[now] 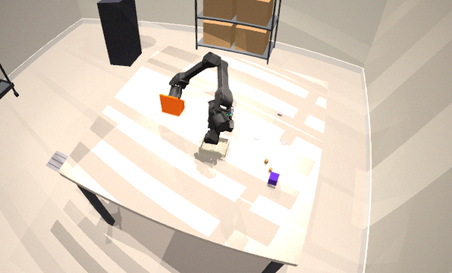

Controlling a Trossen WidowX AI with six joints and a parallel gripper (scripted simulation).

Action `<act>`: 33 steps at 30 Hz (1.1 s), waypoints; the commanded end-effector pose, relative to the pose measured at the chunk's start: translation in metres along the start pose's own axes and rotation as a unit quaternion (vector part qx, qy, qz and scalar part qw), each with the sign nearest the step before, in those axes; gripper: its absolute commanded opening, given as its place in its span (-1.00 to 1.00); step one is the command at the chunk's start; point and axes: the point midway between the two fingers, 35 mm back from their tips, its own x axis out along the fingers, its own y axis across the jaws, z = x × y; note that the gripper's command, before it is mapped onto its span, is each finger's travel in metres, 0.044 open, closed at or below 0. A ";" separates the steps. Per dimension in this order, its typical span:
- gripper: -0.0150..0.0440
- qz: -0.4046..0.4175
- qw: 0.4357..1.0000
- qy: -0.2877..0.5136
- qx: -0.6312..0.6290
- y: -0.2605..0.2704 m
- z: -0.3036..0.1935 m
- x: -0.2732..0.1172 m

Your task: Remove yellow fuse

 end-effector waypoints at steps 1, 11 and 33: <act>-0.49 0.005 1.000 0.001 0.003 0.001 -0.001 0.010; -0.14 0.002 1.000 0.001 0.000 0.001 -0.001 0.008; 0.63 0.004 1.000 0.001 0.003 0.000 -0.001 -0.029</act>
